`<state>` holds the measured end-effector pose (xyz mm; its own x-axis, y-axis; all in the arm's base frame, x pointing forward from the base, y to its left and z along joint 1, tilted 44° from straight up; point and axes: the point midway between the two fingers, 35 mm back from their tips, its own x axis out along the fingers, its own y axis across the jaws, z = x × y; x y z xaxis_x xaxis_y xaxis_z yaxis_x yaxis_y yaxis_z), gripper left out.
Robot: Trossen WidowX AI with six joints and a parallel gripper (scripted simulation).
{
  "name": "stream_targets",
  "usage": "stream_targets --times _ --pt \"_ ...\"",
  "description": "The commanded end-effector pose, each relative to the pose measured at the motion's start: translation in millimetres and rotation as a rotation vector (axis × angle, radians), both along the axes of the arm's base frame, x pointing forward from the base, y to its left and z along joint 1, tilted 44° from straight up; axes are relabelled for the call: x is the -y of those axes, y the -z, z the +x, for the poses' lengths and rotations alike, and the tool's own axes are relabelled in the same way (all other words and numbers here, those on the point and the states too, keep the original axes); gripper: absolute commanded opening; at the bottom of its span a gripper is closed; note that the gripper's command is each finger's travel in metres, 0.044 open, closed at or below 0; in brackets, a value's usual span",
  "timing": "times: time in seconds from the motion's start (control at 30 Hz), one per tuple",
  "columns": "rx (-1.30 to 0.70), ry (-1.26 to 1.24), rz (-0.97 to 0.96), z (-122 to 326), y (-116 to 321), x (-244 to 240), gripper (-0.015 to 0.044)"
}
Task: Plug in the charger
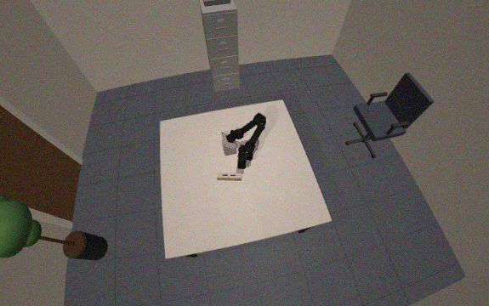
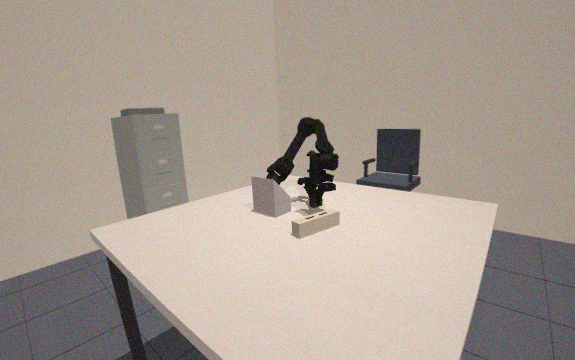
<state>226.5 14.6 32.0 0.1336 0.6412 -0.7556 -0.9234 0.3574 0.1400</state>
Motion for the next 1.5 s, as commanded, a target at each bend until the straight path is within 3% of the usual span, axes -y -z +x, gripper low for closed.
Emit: stream_targets --times 0.0,1.47 --pt "-0.05 0.062 0.016 0.1 3.5 2.2 0.0" --pt "-0.585 0.622 0.141 -8.6 40.1 13.4 0.0"
